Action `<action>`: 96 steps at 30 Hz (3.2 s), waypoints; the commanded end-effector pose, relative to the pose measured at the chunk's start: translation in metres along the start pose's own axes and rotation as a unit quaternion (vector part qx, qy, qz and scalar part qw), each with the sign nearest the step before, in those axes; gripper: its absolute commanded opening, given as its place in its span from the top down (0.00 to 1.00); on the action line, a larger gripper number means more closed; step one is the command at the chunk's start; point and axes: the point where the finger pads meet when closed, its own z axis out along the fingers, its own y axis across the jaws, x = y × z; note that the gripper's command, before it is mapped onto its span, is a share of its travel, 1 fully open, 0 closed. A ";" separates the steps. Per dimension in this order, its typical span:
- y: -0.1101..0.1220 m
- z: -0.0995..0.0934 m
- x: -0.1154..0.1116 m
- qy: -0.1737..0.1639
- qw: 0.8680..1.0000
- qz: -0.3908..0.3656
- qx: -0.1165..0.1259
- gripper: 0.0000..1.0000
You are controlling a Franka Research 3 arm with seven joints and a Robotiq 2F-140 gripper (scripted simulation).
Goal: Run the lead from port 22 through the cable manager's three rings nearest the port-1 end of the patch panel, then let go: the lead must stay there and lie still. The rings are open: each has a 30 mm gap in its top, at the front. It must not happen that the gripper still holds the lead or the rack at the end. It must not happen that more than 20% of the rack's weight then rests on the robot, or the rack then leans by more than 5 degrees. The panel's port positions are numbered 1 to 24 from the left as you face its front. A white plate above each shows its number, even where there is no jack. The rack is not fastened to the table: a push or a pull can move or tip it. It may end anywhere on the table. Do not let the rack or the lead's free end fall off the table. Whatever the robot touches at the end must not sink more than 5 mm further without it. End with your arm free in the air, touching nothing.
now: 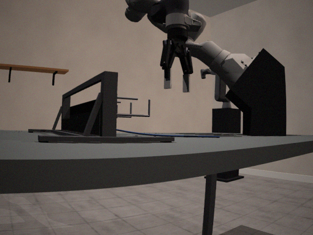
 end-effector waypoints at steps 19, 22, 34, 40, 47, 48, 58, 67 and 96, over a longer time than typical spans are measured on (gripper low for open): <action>0.000 0.000 0.000 0.001 1.000 0.004 0.000 1.00; 0.000 0.000 0.000 0.001 1.000 0.004 0.000 1.00; -0.017 0.002 0.007 0.001 0.986 -0.166 -0.001 1.00; -0.022 0.002 0.009 0.000 0.974 -0.225 -0.001 0.80; -0.022 0.002 0.009 0.000 0.974 -0.225 -0.001 0.80; -0.022 0.002 0.009 0.000 0.974 -0.225 -0.001 0.80; -0.022 0.002 0.009 0.000 0.974 -0.225 -0.001 0.80; -0.022 0.002 0.009 0.000 0.974 -0.225 -0.001 0.80; -0.022 0.037 0.008 0.001 0.972 -0.235 -0.001 0.80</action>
